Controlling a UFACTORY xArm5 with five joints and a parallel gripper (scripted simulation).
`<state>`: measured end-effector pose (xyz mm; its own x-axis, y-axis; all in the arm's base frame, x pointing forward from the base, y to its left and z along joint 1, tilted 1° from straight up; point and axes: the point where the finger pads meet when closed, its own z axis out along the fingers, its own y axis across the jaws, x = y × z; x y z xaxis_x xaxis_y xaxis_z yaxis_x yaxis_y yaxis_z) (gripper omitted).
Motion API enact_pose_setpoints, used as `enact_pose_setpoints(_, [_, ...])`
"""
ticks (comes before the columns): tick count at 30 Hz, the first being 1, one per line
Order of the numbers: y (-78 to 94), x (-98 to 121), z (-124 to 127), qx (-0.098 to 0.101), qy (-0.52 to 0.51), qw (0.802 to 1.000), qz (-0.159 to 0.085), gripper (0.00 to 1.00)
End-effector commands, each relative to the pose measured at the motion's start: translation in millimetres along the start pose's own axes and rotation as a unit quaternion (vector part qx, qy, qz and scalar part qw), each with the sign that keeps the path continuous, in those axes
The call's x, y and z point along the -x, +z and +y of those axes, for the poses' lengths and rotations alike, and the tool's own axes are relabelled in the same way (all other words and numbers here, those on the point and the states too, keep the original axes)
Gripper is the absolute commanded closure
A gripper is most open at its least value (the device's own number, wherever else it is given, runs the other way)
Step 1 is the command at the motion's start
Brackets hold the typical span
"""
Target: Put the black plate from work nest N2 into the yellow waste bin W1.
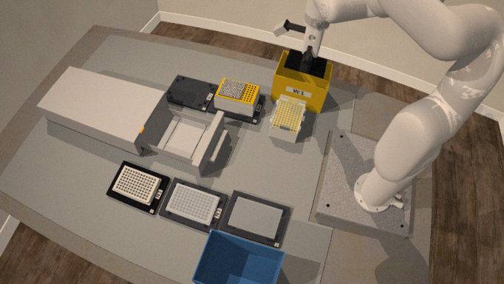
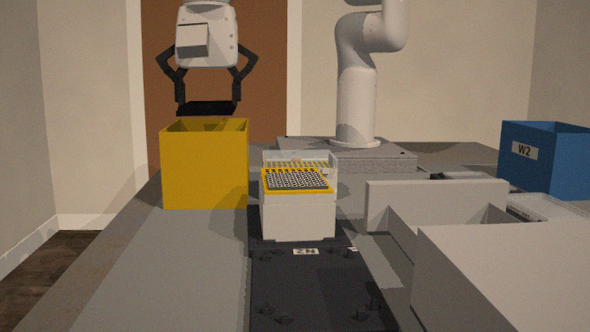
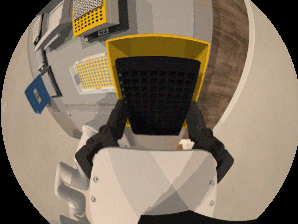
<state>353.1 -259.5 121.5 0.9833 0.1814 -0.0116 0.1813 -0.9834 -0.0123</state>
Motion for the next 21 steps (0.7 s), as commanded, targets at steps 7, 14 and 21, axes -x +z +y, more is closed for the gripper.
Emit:
enact_pose_setpoints(7, [-1.4,-0.7,0.9,0.001,0.000,1.000,0.001,1.00])
enact_pose_setpoints(14, [-1.4,-0.7,0.9,0.001,0.000,1.000,0.001,0.00])
enact_pose_setpoints(21, [-1.4,-0.7,0.9,0.001,0.000,1.000,0.001,0.00])
